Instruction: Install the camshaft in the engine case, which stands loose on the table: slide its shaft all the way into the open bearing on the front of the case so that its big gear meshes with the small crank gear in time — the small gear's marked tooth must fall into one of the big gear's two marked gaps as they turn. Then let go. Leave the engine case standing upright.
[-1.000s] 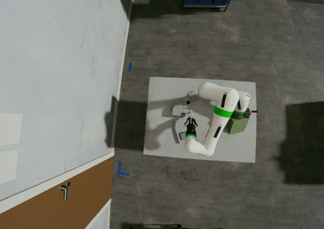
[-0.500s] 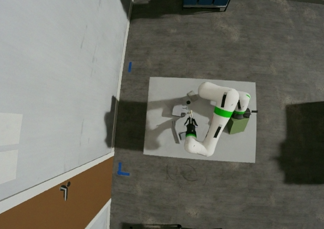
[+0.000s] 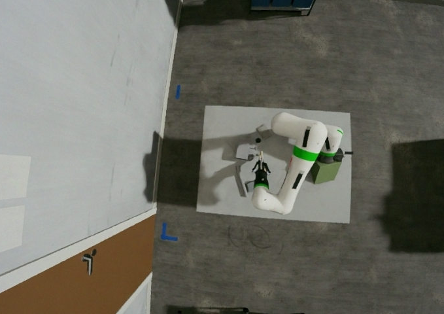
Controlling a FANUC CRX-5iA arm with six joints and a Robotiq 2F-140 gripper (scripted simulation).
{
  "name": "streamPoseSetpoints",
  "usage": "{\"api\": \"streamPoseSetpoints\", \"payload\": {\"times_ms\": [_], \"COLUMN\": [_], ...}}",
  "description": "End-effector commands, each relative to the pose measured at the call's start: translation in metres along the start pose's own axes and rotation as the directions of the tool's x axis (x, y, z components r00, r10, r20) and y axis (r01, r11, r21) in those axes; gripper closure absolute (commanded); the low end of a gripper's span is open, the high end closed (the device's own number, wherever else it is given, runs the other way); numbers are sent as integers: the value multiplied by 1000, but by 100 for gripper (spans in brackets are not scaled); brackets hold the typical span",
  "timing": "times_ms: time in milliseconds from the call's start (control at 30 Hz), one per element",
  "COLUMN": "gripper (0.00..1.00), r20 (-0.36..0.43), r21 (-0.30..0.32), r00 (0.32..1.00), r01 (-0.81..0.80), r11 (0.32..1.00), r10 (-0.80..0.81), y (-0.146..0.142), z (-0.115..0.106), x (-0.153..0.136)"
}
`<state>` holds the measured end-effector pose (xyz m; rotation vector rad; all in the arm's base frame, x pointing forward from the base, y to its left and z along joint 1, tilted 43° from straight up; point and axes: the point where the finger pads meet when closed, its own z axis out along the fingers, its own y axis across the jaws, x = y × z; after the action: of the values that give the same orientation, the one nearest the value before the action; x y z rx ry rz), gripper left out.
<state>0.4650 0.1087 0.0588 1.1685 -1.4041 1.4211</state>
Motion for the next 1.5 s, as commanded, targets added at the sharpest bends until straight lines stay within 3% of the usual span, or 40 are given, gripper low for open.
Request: {"api": "streamPoseSetpoints", "payload": {"times_ms": [0, 1467], "gripper": [86, 86], "r20": [1, 1], "r21": [1, 1], "r00": [1000, 1000], "r01": [-1, -1], "r11": [1000, 1000], "r10": [1, 1], "y": [-2, -10], "z": [-1, -1], "x": [0, 0]}}
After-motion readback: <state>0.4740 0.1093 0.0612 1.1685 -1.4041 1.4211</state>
